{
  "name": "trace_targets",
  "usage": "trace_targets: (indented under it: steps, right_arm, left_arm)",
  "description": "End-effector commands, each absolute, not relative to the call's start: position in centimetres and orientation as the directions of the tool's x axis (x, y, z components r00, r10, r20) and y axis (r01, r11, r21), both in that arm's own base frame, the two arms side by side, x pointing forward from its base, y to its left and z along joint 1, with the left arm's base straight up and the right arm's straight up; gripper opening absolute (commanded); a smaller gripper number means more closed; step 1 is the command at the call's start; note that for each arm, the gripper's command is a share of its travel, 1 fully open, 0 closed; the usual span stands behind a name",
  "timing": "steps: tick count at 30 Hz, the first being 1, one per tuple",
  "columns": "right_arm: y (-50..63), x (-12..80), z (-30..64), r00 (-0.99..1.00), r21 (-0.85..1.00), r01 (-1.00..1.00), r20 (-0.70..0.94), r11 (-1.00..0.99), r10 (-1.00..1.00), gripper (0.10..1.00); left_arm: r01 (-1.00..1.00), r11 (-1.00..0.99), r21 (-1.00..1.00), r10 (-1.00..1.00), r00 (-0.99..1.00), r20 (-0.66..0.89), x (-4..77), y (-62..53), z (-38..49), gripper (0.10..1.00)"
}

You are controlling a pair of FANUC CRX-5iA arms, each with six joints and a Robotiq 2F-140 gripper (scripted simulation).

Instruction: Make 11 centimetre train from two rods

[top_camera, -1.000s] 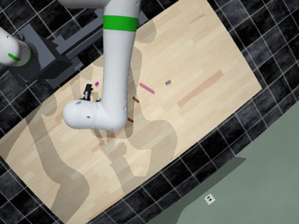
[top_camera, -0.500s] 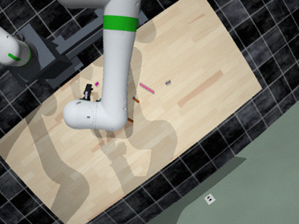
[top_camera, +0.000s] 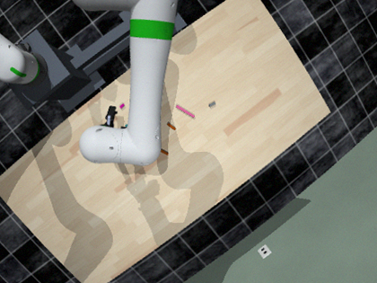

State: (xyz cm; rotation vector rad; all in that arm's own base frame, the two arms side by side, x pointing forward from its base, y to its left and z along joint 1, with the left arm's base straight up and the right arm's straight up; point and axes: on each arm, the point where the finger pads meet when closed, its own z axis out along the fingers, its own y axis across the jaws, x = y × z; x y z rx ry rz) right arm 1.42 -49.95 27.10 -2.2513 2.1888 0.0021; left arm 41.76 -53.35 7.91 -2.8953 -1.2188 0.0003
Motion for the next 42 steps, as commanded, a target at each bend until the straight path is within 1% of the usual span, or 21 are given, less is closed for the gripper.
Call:
trace_targets:
  steps: [1,33,40,42]
  right_arm:
    - [-50.0,1.4,27.2,0.028,0.0,-1.0,0.0,-0.028,-1.0,1.0]
    - [-50.0,1.4,27.2,0.028,0.0,-1.0,0.0,-0.028,-1.0,1.0]
    - [-50.0,1.4,27.2,0.028,0.0,-1.0,0.0,-0.028,-1.0,1.0]
    - [-50.0,1.4,27.2,0.028,0.0,-1.0,0.0,-0.028,-1.0,1.0]
  left_arm:
    - [0.715,-0.699,0.002,0.715,0.699,-0.001,41.8,-53.4,8.0,1.0]
    - [0.715,-0.699,0.002,0.715,0.699,-0.001,41.9,-53.4,8.0,1.0]
    - [0.715,-0.699,0.002,0.715,0.699,0.0,49.0,-49.8,8.1,1.0]
    - [0.715,-0.699,0.002,0.715,0.699,0.0,49.7,-49.4,8.1,1.0]
